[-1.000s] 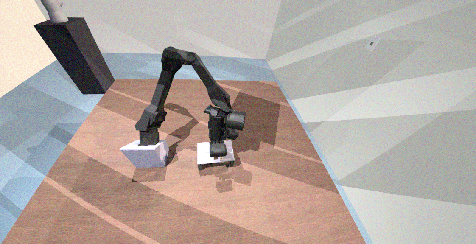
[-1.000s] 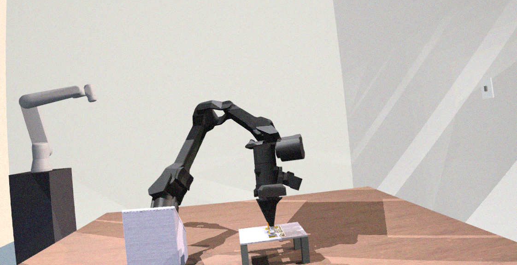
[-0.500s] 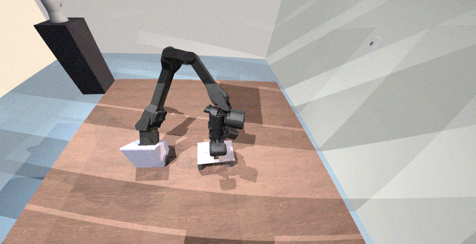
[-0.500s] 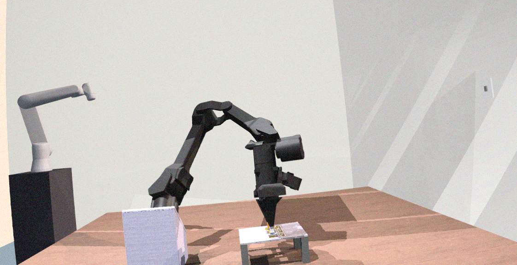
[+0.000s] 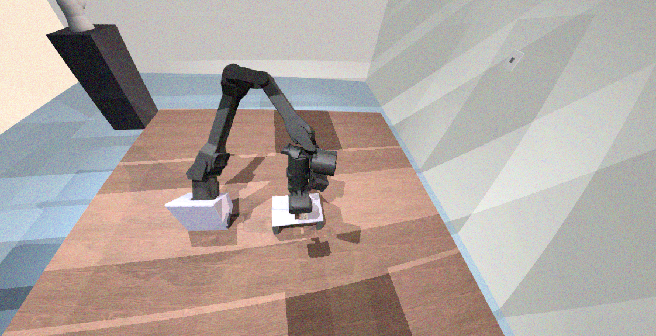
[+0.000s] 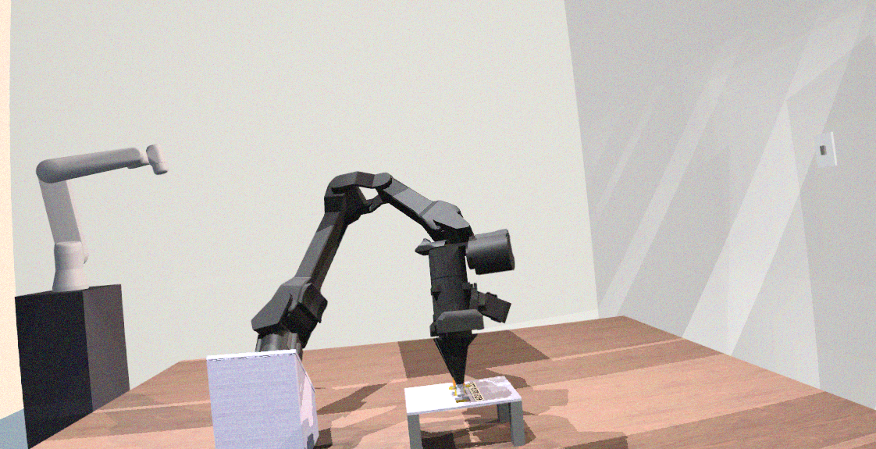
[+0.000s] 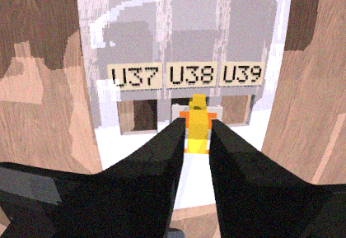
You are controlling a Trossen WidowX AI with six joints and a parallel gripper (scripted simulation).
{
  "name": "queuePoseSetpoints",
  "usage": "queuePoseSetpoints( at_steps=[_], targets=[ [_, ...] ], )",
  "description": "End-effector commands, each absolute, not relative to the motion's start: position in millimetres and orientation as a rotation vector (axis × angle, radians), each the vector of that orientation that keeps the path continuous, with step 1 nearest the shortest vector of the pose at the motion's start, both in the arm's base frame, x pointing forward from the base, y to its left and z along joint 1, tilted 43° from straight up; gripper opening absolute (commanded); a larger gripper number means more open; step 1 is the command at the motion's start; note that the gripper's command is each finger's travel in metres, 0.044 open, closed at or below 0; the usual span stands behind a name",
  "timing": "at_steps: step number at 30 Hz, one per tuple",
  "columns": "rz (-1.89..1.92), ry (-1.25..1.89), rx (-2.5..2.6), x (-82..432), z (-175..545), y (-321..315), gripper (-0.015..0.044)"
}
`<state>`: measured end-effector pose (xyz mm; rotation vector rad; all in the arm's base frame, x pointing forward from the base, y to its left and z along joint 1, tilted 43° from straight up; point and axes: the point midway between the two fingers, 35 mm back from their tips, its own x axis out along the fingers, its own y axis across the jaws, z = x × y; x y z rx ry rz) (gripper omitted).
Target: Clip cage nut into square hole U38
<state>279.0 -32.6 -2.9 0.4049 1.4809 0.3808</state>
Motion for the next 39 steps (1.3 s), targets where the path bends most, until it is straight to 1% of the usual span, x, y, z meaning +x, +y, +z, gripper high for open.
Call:
queuePoseSetpoints(
  at_steps=[1,39],
  targets=[
    [0.367,1.482,0.397,278.7,-2.6,-32.4,0.0032],
    [0.311,1.492,0.345,279.0,-1.5,-28.4,0.0032]
  ],
)
